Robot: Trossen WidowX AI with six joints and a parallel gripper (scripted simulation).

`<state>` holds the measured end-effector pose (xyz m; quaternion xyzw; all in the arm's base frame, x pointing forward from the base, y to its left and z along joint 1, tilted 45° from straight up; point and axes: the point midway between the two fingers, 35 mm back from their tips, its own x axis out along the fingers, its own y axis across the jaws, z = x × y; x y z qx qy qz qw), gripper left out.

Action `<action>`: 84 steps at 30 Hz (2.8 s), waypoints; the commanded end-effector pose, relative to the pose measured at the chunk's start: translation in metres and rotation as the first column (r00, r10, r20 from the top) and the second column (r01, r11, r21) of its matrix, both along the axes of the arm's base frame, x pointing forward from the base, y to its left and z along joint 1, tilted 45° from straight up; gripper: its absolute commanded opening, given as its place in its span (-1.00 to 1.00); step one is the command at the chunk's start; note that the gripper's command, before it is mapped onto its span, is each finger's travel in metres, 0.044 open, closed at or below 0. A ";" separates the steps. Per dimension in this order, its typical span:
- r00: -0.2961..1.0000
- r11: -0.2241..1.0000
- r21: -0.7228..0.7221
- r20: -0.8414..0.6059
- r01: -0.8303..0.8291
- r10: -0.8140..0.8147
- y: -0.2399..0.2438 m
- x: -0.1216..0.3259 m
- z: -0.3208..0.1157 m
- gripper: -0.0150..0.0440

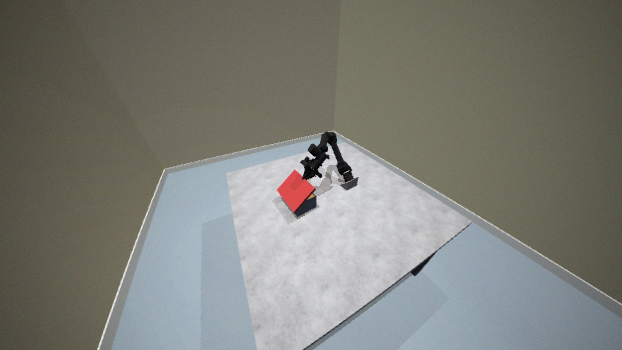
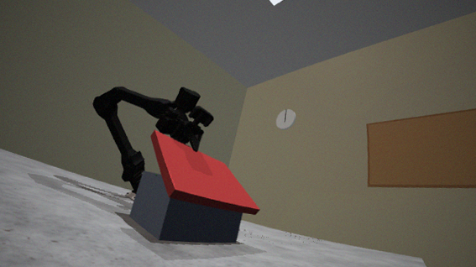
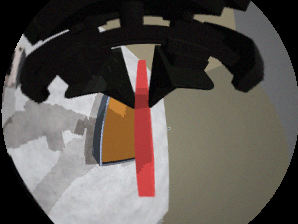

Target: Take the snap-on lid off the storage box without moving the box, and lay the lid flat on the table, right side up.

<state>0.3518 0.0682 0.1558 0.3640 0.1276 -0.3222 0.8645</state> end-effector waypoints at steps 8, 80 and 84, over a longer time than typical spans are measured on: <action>1.000 1.000 0.005 0.009 0.000 0.000 0.011 0.009 0.012 -0.49; 1.000 1.000 0.009 0.008 0.000 0.000 0.091 0.003 -0.012 -0.49; 1.000 1.000 0.009 0.008 0.000 0.000 0.097 0.002 -0.017 -0.49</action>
